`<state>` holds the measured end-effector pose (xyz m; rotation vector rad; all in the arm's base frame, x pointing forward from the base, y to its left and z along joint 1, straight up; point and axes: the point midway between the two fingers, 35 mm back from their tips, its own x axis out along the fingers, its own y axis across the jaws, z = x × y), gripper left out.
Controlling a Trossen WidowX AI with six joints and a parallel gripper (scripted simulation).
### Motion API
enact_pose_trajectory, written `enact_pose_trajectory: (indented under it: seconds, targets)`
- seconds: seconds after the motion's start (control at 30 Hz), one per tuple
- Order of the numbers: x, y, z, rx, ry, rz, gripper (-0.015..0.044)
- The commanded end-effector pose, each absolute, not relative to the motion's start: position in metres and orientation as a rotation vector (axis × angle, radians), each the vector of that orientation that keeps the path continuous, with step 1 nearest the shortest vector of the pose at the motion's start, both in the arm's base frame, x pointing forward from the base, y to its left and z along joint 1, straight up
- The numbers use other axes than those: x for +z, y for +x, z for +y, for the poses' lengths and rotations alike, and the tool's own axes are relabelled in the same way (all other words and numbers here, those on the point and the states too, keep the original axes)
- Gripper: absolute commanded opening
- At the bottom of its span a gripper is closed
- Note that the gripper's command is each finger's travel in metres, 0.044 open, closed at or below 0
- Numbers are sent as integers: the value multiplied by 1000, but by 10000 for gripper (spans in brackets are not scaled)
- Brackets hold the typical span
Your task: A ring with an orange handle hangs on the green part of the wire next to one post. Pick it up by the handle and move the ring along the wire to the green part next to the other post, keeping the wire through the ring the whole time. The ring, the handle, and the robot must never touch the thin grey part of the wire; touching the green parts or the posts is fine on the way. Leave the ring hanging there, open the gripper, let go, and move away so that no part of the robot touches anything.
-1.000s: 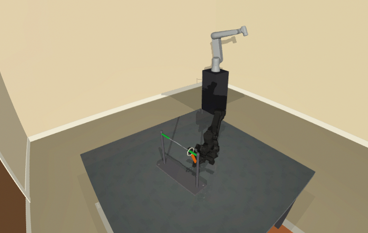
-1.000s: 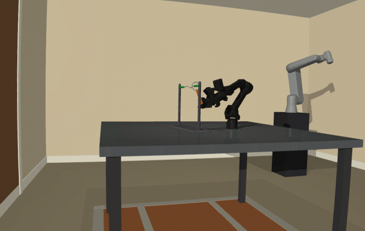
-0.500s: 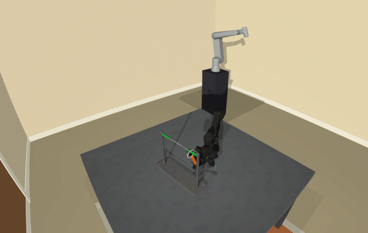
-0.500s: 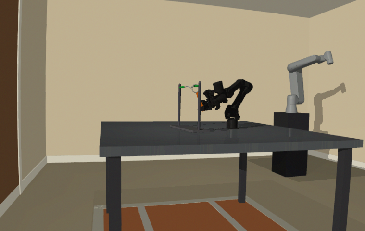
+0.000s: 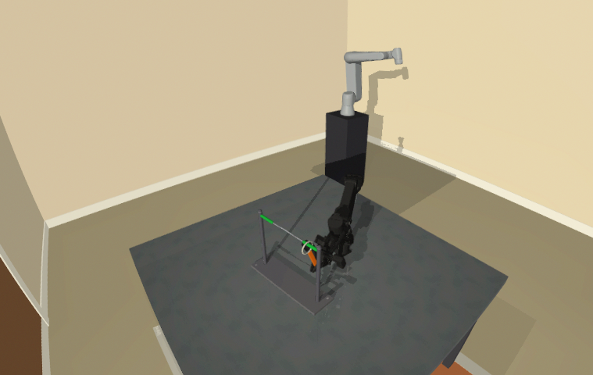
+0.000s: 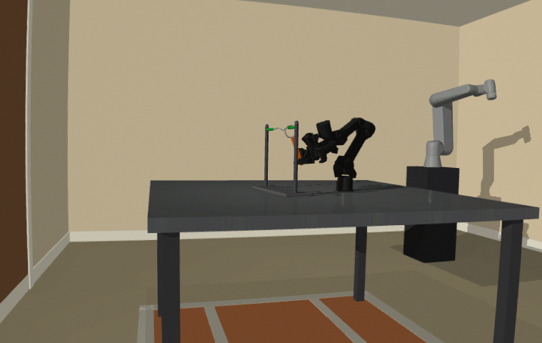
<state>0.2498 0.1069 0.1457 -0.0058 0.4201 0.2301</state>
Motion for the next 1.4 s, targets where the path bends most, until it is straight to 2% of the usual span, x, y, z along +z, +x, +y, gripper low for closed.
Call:
enact_pose_trajectory:
  seconds: [0.0,0.07,0.47,1.37]
  targets:
    - [145,250,107,226,-3,420,-150]
    - [145,250,107,226,-3,420,-150]
    - [146,249,107,230,-6,420,160]
    - [165,205,96,226,-3,425,160]
